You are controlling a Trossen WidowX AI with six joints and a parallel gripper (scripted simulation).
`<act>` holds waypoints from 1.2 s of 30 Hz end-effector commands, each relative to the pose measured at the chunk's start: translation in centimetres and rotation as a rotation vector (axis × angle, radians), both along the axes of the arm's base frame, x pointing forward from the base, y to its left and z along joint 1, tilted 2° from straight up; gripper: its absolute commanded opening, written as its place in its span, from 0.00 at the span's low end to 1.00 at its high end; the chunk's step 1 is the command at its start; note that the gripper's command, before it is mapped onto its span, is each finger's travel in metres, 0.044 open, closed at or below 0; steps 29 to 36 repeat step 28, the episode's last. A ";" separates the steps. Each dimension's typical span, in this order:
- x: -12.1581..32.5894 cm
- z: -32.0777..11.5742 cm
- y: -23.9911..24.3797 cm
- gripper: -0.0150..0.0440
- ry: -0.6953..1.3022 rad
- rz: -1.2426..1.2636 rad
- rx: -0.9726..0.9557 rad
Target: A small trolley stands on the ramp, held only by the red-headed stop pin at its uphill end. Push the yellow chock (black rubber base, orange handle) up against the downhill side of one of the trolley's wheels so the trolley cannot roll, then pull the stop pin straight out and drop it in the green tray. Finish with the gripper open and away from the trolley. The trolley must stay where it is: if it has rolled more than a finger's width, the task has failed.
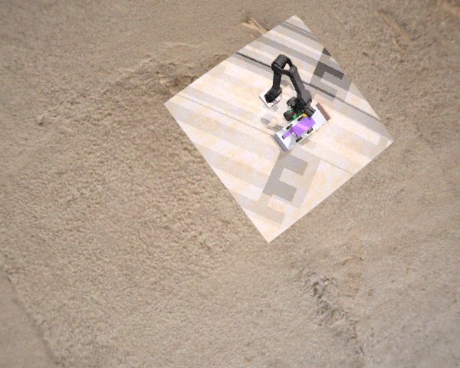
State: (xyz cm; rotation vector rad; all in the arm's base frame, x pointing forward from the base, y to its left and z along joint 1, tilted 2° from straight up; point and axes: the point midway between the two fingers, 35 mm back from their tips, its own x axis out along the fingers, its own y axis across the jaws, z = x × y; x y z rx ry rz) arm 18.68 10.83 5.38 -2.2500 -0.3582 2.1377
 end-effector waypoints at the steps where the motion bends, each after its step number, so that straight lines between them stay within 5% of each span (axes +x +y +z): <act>1: 0.0 0.6 0.0 0.83 0.000 0.001 0.002; 5: -0.3 2.3 -0.1 0.83 0.003 0.003 0.004; 9: -0.4 3.5 -0.2 1.00 0.003 0.003 0.004; 36: -0.7 8.8 -0.1 1.00 0.003 0.003 0.005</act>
